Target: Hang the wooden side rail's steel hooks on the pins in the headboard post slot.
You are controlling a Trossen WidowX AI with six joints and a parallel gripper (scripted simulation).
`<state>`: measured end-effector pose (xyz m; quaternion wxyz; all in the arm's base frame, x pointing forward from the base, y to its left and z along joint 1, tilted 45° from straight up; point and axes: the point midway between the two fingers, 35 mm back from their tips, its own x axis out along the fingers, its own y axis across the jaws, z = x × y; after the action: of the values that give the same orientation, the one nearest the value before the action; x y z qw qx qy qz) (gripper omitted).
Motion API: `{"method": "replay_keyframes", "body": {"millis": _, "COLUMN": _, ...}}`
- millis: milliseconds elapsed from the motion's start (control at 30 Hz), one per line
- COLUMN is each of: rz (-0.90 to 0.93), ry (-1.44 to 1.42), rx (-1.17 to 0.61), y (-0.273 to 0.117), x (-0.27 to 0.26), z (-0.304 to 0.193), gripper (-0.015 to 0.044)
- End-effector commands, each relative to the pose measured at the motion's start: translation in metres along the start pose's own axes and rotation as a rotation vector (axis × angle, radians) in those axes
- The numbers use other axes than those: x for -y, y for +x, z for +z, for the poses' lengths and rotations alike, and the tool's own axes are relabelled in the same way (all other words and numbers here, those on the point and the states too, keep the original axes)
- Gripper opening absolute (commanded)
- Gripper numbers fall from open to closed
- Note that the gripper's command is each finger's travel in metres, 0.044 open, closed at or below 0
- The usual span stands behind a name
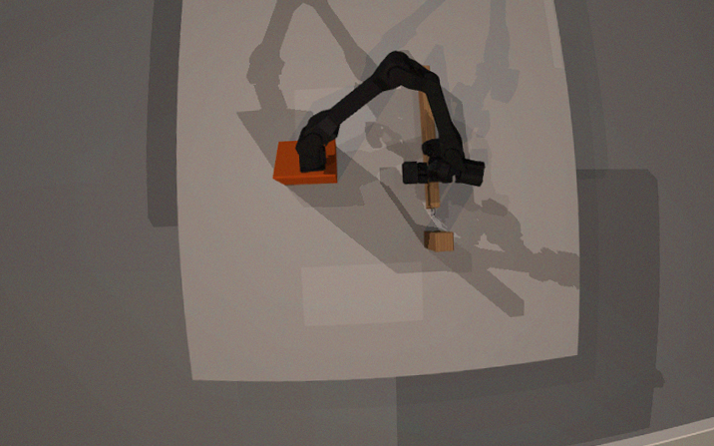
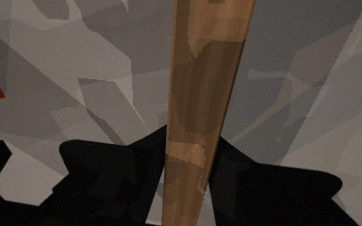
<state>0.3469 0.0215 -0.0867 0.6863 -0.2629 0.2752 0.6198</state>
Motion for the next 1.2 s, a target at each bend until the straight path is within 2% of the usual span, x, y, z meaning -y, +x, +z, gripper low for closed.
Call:
{"method": "replay_keyframes", "body": {"millis": 0, "rz": -0.015, "ry": -0.004, "rx": -0.001, "y": -0.0061, "x": 0.0033, "z": -0.0005, "gripper": 0.0}}
{"method": "replay_keyframes", "body": {"millis": 1167, "rz": -0.016, "ry": -0.005, "rx": -0.001, "y": -0.0083, "x": 0.0047, "z": -0.0019, "gripper": 0.0}}
